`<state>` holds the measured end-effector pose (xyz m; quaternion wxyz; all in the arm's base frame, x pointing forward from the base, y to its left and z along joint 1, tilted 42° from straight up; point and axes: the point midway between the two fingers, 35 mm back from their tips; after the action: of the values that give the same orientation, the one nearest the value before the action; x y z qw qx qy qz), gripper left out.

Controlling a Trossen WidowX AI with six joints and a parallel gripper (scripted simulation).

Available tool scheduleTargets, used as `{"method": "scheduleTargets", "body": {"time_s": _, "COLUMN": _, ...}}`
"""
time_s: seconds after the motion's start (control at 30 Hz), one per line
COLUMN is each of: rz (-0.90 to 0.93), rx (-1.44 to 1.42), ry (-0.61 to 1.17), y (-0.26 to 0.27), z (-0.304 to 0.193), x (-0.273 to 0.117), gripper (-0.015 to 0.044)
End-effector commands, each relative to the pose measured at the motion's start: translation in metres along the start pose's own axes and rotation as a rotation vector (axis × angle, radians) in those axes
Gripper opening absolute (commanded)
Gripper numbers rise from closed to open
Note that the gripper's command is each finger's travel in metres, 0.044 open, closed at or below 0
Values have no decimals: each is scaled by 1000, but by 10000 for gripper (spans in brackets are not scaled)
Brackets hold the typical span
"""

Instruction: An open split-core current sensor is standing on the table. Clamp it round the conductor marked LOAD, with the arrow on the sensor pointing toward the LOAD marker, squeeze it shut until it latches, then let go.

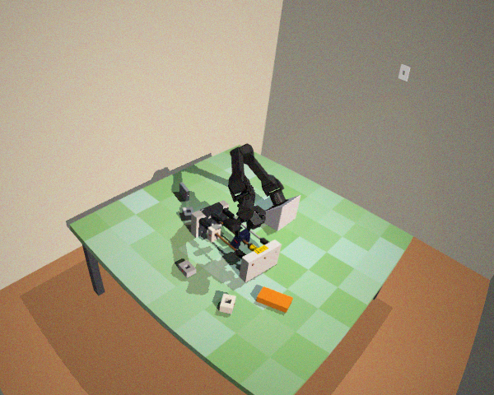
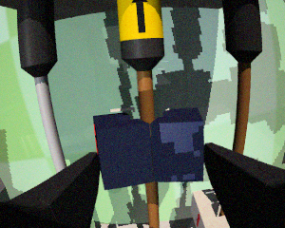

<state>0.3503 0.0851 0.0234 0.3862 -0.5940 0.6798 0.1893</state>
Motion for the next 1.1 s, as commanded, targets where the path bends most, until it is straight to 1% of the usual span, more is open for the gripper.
{"method": "scheduleTargets", "body": {"time_s": 0.0, "rz": 0, "rx": 0, "ry": 0, "y": 0, "z": 0, "x": 0, "gripper": 158}}
{"method": "scheduleTargets", "body": {"time_s": 0.37, "rz": 0, "rx": 0, "ry": 0, "y": 0, "z": 0, "x": 0, "gripper": 440}}
{"method": "scheduleTargets", "body": {"time_s": 0.63, "rz": -1, "rx": 0, "ry": 0, "y": 0, "z": 0, "x": 1, "gripper": 440}}
{"method": "scheduleTargets", "body": {"time_s": 0.8, "rz": -20, "rx": -6, "ry": 1, "y": 0, "z": -2, "x": 44, "gripper": 440}}
{"method": "scheduleTargets", "body": {"time_s": 1.07, "rz": -21, "rx": -6, "ry": 1, "y": 0, "z": -2, "x": 51, "gripper": 440}}
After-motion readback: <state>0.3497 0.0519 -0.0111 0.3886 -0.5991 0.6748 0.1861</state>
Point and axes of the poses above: the point midway between the two fingers, 35 mm back from their tips, its own x axis out along the fingers, its own y axis across the jaws, z = x × y, and after that the axes turned 9 degrees about x, right-handed
